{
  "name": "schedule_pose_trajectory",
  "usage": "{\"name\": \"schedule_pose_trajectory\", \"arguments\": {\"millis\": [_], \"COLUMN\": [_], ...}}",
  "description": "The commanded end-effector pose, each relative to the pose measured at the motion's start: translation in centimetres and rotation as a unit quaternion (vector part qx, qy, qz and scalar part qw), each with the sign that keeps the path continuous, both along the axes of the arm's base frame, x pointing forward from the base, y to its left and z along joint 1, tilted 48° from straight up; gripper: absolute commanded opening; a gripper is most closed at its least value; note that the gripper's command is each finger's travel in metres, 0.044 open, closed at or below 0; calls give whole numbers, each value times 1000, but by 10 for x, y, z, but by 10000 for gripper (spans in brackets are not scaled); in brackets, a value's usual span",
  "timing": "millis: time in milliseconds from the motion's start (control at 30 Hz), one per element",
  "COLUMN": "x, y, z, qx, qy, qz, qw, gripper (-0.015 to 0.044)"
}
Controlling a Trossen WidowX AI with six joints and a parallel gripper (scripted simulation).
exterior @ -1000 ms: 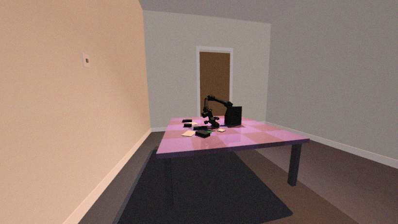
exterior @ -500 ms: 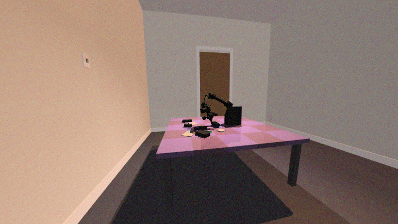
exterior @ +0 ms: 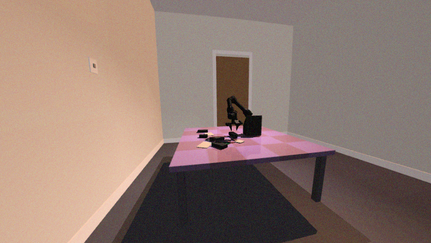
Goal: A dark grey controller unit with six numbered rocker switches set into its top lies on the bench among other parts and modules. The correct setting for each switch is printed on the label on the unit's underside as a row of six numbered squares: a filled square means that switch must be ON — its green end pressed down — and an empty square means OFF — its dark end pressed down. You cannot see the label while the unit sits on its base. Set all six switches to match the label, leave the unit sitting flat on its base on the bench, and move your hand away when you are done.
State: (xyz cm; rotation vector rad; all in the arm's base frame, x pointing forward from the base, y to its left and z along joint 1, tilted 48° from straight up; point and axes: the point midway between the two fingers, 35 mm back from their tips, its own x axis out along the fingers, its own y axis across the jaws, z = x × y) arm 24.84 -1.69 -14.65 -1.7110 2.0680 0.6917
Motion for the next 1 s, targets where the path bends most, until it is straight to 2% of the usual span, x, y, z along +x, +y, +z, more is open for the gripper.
{"name": "schedule_pose_trajectory", "arguments": {"millis": [0,67,967], "x": [-17,-17,-22], "y": [2,2,-27], "z": [6,6,-22], "qx": [-17,-17,-17], "qy": [-10,-10,-9], "qz": [27,27,27], "qw": [999,999,999], "gripper": [394,440,440]}}
